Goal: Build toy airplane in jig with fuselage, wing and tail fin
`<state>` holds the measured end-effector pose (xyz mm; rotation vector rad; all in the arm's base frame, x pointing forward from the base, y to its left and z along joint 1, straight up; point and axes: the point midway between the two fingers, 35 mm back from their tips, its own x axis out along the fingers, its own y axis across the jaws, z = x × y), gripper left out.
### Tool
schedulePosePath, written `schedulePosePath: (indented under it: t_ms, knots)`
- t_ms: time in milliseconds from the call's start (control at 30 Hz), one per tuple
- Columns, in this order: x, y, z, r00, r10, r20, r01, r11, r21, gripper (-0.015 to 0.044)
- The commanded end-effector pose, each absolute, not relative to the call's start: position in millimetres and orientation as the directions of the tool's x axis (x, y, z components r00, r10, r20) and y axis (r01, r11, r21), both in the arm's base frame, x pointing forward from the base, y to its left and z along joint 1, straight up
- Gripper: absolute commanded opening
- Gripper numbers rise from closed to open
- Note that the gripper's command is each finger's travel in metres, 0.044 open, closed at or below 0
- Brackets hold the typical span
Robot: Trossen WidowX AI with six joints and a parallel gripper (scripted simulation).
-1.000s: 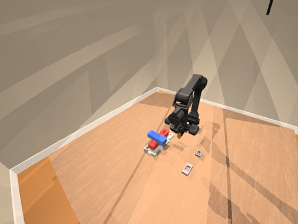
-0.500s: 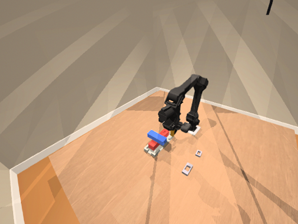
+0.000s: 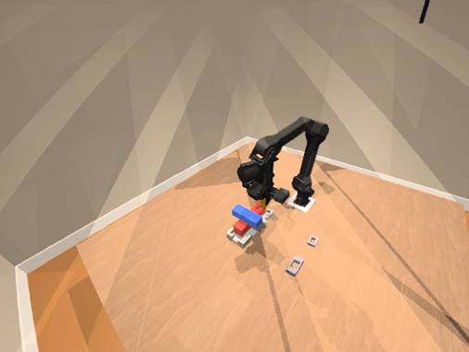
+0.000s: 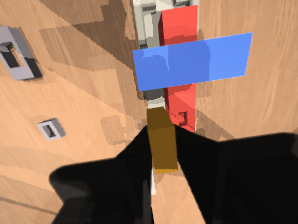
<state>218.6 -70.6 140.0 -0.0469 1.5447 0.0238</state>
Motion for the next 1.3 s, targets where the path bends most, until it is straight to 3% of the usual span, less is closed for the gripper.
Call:
schedulePosePath:
  t_ms: [0,500,600,1267]
  knots:
    - [213,-84,136,0.022,-0.012,-1.000,-0.044,0.999,-0.013,0.0000]
    - [191,-122,127,0.019,-0.009,-1.000,-0.032,0.999,-0.010,0.0000]
    - [191,-122,127,0.019,-0.009,-1.000,-0.032,0.999,-0.010,0.0065]
    - [192,-121,127,0.019,-0.009,-1.000,-0.032,0.999,-0.010,0.0065]
